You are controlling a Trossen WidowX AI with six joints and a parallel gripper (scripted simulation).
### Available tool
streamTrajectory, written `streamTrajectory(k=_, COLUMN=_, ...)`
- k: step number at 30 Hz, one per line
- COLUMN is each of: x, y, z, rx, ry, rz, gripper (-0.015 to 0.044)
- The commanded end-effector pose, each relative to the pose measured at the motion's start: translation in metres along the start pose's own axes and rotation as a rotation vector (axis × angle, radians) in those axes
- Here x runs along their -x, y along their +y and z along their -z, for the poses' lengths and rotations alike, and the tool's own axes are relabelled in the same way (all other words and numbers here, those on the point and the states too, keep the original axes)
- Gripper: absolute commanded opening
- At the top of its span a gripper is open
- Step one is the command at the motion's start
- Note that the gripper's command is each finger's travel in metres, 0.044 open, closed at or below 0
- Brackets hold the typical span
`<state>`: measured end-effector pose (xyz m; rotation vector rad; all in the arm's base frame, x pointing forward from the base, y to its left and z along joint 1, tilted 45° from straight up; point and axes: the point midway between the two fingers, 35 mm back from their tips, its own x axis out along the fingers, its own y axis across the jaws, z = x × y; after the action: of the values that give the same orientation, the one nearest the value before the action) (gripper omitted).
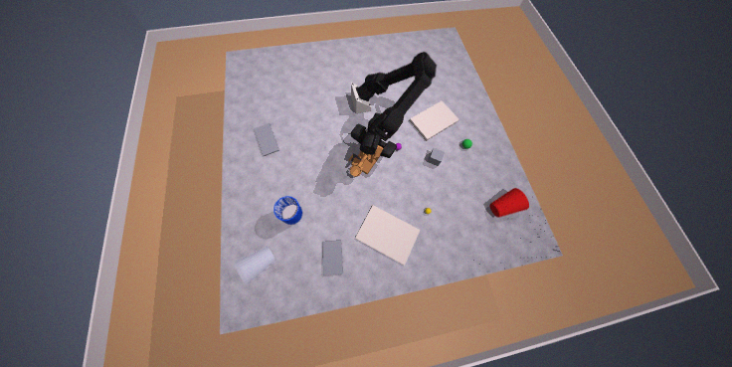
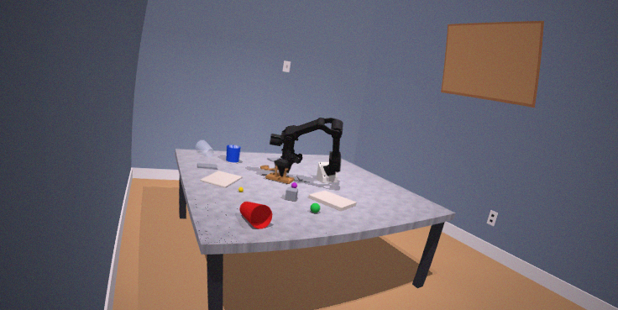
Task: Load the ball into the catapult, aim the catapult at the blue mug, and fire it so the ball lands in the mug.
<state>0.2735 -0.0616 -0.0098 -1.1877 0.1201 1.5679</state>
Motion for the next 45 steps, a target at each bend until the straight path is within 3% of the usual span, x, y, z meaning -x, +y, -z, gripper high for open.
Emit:
streamTrajectory(k=1, x=-0.005, y=0.001, z=-0.002, rx=-0.007, ry=-0.007, rz=0.001, gripper=0.0440)
streamTrajectory(k=2, x=-0.005, y=0.001, z=-0.002, rx=-0.007, ry=-0.007, rz=0.001, gripper=0.0440)
streamTrajectory(k=13, x=-0.002, y=0.000, z=0.000, rx=0.000, ry=-0.001, rz=0.000, gripper=0.0151)
streamTrajectory(k=19, x=-0.002, y=0.000, z=0.000, rx=0.000, ry=-0.001, rz=0.000, gripper=0.0111)
streamTrajectory(k=23, x=0.037, y=0.001, z=0.001, rx=-0.002, ry=0.000, rz=-0.003, gripper=0.0006)
streamTrajectory(k=29, x=0.049, y=0.004, z=0.002, rx=-0.024, ry=0.001, rz=-0.004, gripper=0.0000)
streamTrajectory(k=45, x=0.052, y=0.076, z=0.049, rx=-0.556, ry=0.014, rz=-0.010, gripper=0.0000)
